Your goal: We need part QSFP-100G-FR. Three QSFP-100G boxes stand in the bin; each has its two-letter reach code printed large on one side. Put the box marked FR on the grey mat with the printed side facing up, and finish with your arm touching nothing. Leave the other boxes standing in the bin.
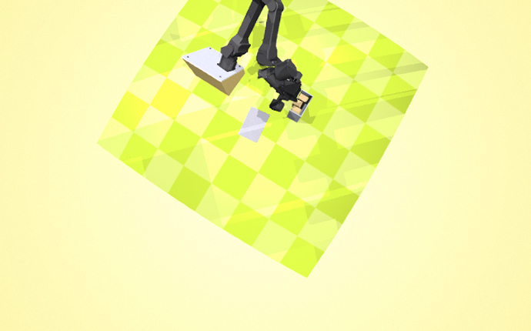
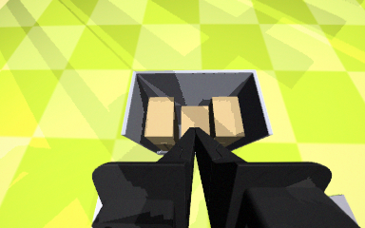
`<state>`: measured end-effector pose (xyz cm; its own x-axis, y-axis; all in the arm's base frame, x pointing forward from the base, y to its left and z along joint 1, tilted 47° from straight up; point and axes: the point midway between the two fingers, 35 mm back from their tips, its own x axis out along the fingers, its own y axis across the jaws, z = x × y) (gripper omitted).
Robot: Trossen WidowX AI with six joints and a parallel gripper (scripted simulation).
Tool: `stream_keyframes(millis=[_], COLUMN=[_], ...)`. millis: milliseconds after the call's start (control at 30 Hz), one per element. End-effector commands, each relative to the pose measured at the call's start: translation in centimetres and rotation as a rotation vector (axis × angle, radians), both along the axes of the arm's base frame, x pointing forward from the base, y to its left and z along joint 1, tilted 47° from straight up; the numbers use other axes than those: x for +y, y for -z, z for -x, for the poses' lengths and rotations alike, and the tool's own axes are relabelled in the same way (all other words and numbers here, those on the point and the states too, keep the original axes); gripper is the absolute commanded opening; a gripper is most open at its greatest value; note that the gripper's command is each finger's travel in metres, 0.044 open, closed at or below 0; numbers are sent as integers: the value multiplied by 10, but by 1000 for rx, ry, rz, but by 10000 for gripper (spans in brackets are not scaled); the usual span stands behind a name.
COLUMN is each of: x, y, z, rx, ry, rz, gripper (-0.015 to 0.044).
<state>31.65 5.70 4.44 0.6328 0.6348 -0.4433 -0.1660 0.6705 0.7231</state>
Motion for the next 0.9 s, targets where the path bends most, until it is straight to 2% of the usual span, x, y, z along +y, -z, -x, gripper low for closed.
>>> stream_keyframes(millis=[0,867], x=[1,1], y=[2,5], z=[6,18], rx=[8,9], ry=[-7,-7], rz=[-2,-2], gripper=[0,0])
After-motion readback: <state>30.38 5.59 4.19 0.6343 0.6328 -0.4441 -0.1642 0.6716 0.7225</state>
